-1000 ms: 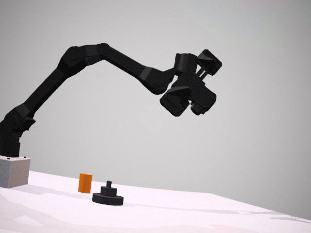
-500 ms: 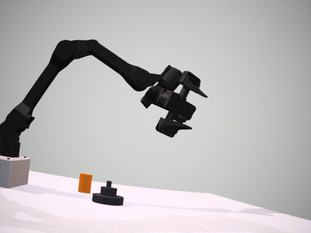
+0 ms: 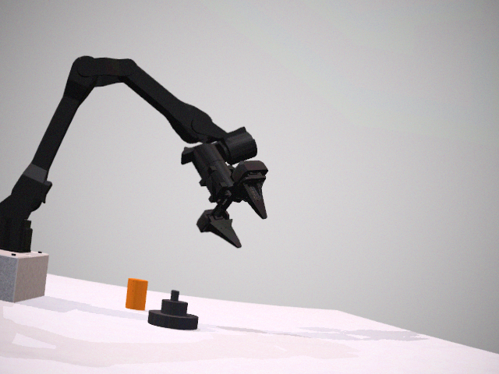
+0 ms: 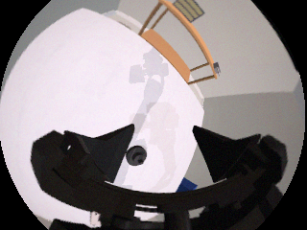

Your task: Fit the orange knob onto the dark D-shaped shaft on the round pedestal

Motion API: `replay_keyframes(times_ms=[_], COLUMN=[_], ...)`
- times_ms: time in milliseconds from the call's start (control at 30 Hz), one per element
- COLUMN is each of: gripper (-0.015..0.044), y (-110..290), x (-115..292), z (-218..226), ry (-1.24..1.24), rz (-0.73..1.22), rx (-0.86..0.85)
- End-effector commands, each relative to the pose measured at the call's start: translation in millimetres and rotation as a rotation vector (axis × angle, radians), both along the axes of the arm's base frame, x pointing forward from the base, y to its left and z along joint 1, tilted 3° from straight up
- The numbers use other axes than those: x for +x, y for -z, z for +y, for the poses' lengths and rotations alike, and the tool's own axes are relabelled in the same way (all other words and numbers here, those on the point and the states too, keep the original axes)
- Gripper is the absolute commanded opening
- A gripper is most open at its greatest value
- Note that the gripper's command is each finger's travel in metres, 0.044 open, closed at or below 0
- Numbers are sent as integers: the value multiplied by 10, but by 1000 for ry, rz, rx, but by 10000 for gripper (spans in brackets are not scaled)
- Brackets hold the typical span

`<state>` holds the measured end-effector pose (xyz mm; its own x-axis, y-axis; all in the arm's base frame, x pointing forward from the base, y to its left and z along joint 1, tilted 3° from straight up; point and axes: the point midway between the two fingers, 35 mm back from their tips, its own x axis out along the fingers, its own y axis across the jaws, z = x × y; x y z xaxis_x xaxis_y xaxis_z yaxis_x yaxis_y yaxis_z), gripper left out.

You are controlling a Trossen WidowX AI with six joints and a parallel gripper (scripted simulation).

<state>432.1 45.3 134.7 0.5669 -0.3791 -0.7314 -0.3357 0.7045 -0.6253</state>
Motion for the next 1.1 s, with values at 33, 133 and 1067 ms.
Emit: replay_keyframes(times_ms=[33, 133, 1067], gripper=[440, 440, 440], y=[317, 413, 996], x=[-744, -1078, -1876], z=[412, 536, 704], ry=[153, 246, 533], rz=[166, 249, 459], rx=[308, 403, 549])
